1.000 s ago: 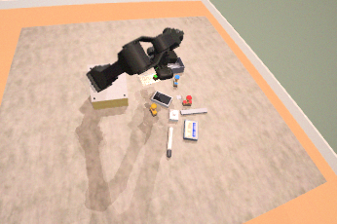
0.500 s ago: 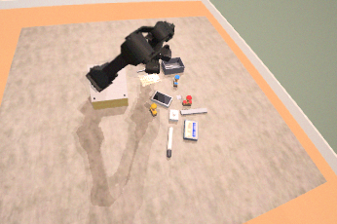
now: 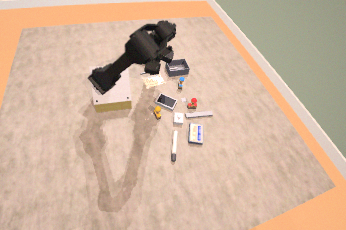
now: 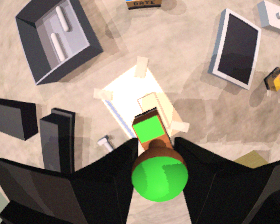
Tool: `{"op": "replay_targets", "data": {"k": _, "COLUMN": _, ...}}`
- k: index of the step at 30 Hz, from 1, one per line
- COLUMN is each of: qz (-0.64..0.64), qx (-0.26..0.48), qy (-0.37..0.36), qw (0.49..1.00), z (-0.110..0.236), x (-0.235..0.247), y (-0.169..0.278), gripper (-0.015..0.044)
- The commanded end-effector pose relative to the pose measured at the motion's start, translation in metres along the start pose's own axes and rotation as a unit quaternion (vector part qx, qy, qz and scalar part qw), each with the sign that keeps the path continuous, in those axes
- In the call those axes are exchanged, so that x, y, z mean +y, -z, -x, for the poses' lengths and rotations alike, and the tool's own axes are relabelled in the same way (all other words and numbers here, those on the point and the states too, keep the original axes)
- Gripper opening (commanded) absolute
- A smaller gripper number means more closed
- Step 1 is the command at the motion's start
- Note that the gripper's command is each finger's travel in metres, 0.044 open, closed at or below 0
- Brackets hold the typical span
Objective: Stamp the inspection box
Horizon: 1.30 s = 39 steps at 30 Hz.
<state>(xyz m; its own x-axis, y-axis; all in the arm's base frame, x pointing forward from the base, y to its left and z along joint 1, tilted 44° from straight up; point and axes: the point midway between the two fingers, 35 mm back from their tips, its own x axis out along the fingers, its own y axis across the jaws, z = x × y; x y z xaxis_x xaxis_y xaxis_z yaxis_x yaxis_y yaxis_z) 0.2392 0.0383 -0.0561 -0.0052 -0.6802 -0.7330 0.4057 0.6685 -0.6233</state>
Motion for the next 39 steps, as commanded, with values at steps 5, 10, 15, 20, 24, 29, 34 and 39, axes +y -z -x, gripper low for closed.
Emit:
{"op": "replay_targets", "data": {"k": 5, "qz": -0.002, "qx": 0.003, "qy": 0.001, "qw": 1.000, "z": -0.007, "x": 0.000, "y": 0.002, "gripper": 0.0000}}
{"op": "replay_targets", "data": {"k": 10, "qz": -0.002, "qx": 0.003, "qy": 0.000, "qw": 1.000, "z": -0.010, "x": 0.000, "y": 0.002, "gripper": 0.0000}}
{"op": "replay_targets", "data": {"k": 15, "qz": -0.002, "qx": 0.003, "qy": 0.000, "qw": 1.000, "z": -0.014, "x": 0.000, "y": 0.001, "gripper": 0.0000}}
{"op": "replay_targets", "data": {"k": 20, "qz": -0.002, "qx": 0.002, "qy": 0.000, "qw": 1.000, "z": -0.017, "x": 0.000, "y": 0.001, "gripper": 0.0000}}
{"op": "replay_targets", "data": {"k": 24, "qz": -0.002, "qx": 0.002, "qy": 0.000, "qw": 1.000, "z": -0.020, "x": 0.000, "y": 0.001, "gripper": 0.0000}}
{"op": "replay_targets", "data": {"k": 29, "qz": -0.001, "qx": 0.002, "qy": 0.000, "qw": 1.000, "z": -0.023, "x": 0.000, "y": 0.001, "gripper": 0.0000}}
{"op": "replay_targets", "data": {"k": 34, "qz": -0.001, "qx": 0.002, "qy": 0.000, "qw": 1.000, "z": -0.027, "x": 0.000, "y": 0.001, "gripper": 0.0000}}
{"op": "replay_targets", "data": {"k": 39, "qz": -0.001, "qx": 0.002, "qy": 0.000, "qw": 1.000, "z": -0.030, "x": 0.000, "y": 0.001, "gripper": 0.0000}}
